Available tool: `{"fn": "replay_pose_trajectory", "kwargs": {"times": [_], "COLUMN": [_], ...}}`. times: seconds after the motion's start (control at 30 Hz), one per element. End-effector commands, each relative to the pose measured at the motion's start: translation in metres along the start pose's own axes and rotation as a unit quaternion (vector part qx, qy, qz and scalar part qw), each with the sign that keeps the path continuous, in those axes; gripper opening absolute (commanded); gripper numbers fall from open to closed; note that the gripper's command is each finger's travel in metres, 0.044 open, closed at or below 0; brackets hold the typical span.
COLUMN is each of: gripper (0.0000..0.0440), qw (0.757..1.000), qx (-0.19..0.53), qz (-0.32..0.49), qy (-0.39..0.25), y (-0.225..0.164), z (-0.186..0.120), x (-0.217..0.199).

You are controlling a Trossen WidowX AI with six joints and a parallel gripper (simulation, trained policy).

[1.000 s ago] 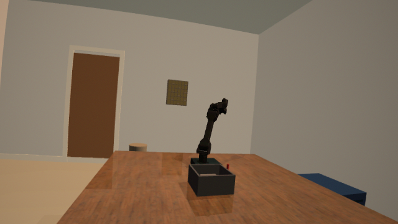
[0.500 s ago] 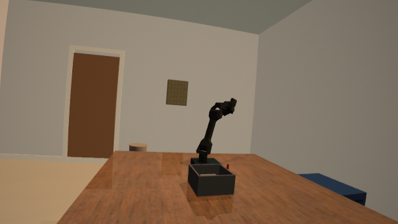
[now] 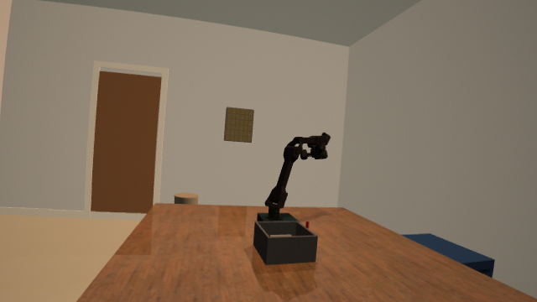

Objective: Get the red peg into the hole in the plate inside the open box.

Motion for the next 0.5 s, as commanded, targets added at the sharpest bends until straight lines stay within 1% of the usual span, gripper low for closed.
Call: {"fn": "replay_pose_trajectory", "kwargs": {"times": [0.0, 0.23, 0.47], "gripper": [0.044, 0.044, 0.044], "qw": [0.997, 0.98, 0.948], "qx": [0.027, 0.06, 0.087], "qz": [0.069, 0.174, 0.277], "qy": [-0.031, -0.08, -0.132], "y": [-0.016, -0.042, -0.069], "z": [-0.021, -0.054, -0.088], "x": [-0.009, -0.02, -0.026]}}
Point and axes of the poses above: the point midway between the two fingers, 35 mm back from their tips, its own z axis out along the fingers, its own x axis across the jaws, y = z × x, the point moved 4 cm from there along -z, back along the fingers, and after that the axes turned 11 degrees about -z, right-handed, at the moved point
